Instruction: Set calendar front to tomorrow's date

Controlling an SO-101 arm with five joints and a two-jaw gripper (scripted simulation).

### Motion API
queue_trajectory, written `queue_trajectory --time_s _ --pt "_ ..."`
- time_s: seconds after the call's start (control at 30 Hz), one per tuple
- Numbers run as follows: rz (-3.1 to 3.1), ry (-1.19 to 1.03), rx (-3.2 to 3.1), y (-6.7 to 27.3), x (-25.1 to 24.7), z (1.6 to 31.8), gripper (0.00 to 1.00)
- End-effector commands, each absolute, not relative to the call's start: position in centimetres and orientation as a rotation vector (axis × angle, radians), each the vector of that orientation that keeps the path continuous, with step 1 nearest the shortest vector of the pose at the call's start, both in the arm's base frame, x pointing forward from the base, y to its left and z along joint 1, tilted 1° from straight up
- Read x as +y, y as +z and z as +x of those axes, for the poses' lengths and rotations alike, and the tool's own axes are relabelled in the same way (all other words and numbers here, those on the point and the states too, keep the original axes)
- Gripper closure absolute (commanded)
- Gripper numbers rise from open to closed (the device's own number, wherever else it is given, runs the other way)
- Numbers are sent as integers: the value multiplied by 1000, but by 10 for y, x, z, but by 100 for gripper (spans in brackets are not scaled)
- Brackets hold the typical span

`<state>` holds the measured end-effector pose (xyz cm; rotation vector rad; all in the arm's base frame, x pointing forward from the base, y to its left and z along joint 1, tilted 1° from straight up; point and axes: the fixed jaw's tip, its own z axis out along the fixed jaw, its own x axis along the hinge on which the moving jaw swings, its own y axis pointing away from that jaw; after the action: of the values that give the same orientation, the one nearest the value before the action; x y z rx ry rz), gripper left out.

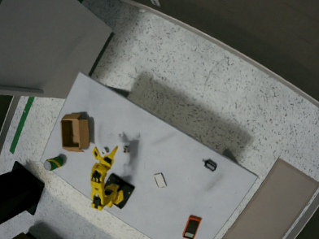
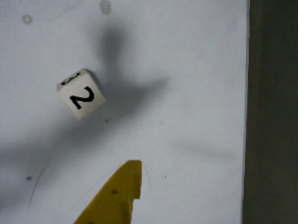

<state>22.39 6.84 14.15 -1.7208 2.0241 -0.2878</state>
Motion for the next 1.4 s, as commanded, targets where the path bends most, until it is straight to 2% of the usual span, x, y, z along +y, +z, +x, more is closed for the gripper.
queue_trajectory --time_s 0.0,0.8,1.37 --pt "-1556 -216 2166 135 73 224 65" --pt "-732 28 2545 134 84 229 65" --pt "-456 104 2613 133 87 230 65"
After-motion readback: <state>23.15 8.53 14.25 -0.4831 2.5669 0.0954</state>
